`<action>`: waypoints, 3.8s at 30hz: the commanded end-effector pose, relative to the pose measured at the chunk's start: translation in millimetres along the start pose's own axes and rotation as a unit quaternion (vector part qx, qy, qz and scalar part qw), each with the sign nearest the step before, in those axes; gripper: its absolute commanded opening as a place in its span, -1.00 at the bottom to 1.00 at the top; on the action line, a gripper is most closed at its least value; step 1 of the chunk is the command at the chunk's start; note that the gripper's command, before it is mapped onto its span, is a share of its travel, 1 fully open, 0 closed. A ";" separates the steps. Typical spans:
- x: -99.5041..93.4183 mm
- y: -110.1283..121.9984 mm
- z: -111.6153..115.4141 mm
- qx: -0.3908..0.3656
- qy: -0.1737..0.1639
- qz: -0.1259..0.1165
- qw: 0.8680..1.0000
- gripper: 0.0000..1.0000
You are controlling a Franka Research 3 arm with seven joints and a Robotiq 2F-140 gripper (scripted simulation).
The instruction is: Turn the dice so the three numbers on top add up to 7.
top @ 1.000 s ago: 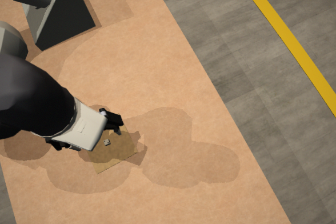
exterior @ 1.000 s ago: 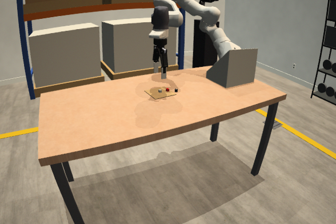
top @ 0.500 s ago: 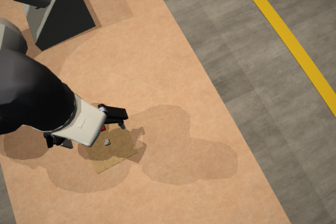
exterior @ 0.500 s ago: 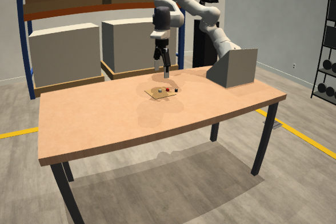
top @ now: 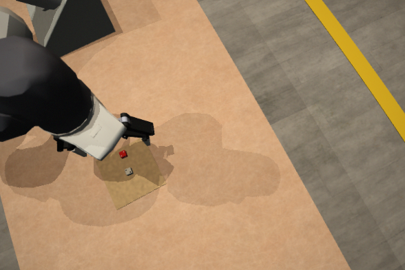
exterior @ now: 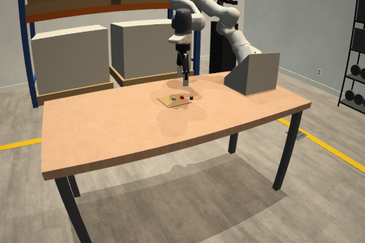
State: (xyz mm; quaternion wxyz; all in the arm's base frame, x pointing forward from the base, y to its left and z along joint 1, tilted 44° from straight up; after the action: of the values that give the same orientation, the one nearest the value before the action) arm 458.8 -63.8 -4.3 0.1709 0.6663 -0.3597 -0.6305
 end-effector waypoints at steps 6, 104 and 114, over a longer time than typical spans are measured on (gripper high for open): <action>1.7 -3.1 15.5 0.118 0.008 -0.003 0.993 1.00; 48.0 -3.8 57.8 0.263 0.006 -0.005 0.965 -0.63; 57.5 -4.0 57.8 0.263 0.006 -0.005 0.965 -0.63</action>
State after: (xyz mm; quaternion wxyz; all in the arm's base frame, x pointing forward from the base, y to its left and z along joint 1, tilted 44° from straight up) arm 399.4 -86.2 -53.8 -0.0040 0.6918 -0.5067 -0.5144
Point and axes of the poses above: the point where the finger pads meet when closed, its own x axis out along the fingers, its own y axis across the jaws, z = x × y, the point moved 3 cm from there along -x, back along the fingers, and after that the axes turned 4 degrees about -x, right-handed, at the moved point
